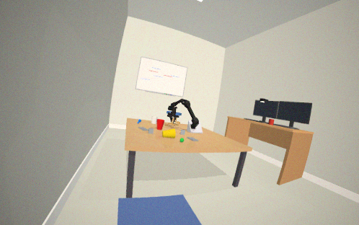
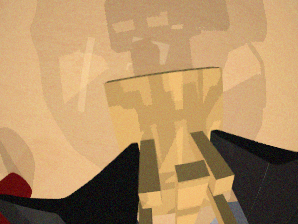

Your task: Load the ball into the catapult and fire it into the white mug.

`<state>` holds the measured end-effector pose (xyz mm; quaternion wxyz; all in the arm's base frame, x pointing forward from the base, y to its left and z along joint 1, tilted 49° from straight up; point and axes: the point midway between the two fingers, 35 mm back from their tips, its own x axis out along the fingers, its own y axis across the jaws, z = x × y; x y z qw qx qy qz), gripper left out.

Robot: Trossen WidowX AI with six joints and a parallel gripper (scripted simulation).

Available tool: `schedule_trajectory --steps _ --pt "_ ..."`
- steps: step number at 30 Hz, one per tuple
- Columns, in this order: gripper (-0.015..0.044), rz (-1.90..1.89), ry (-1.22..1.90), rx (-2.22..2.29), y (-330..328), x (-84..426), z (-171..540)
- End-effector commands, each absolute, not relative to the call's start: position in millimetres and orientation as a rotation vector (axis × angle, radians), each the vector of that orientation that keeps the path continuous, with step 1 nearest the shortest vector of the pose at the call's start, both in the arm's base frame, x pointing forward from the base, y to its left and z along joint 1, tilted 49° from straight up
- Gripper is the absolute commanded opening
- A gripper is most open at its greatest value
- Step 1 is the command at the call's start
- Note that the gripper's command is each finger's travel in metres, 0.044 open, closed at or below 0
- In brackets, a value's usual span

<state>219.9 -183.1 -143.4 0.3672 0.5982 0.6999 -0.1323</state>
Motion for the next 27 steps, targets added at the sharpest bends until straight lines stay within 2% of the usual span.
schedule_trajectory --steps 1,11,27 --pt "0.0 -0.213 1.772 1.437 -186.7 223.4 -141.8" --pt "0.0 0.076 1.713 1.205 -182.2 237.7 -138.7" --pt "0.0 0.082 1.711 1.2 -170.8 241.7 -146.7"
